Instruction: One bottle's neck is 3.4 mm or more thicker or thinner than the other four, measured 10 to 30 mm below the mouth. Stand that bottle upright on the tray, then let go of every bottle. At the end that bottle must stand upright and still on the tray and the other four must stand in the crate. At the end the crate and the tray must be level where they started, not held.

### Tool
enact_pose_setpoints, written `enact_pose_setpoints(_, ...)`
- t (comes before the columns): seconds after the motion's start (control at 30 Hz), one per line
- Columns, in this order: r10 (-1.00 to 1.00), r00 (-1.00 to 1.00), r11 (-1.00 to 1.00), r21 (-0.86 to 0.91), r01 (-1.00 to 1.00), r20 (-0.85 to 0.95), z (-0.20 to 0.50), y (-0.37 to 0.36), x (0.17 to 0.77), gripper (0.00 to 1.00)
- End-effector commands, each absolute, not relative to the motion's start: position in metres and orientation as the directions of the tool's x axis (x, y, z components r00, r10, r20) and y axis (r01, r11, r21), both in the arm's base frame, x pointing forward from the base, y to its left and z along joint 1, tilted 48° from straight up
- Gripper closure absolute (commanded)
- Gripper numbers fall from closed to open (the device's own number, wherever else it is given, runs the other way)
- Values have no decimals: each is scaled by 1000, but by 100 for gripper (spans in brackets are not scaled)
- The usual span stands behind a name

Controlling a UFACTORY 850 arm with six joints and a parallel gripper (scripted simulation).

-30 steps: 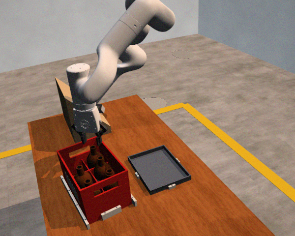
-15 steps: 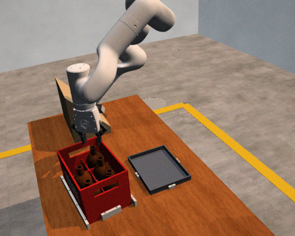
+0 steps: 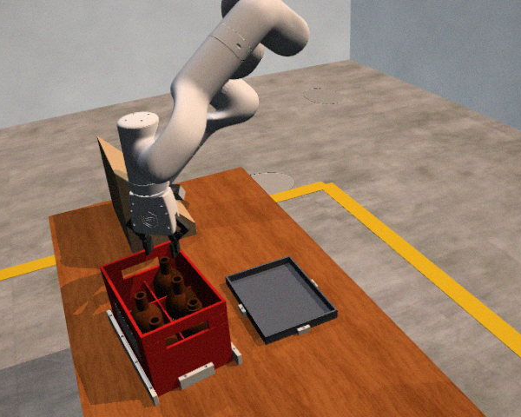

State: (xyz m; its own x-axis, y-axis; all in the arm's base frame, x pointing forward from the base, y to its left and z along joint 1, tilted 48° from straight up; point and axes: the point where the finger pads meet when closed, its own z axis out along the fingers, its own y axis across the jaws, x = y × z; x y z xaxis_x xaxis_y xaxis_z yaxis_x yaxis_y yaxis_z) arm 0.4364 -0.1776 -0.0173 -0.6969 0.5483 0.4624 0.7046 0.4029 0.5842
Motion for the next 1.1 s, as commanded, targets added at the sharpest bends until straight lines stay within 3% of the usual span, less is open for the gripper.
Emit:
enact_pose_setpoints(0.0,549,-697,403,585,704,461,-17,-179,437,35)
enact_pose_setpoints(1.07,549,-697,403,585,704,461,-23,-172,438,35)
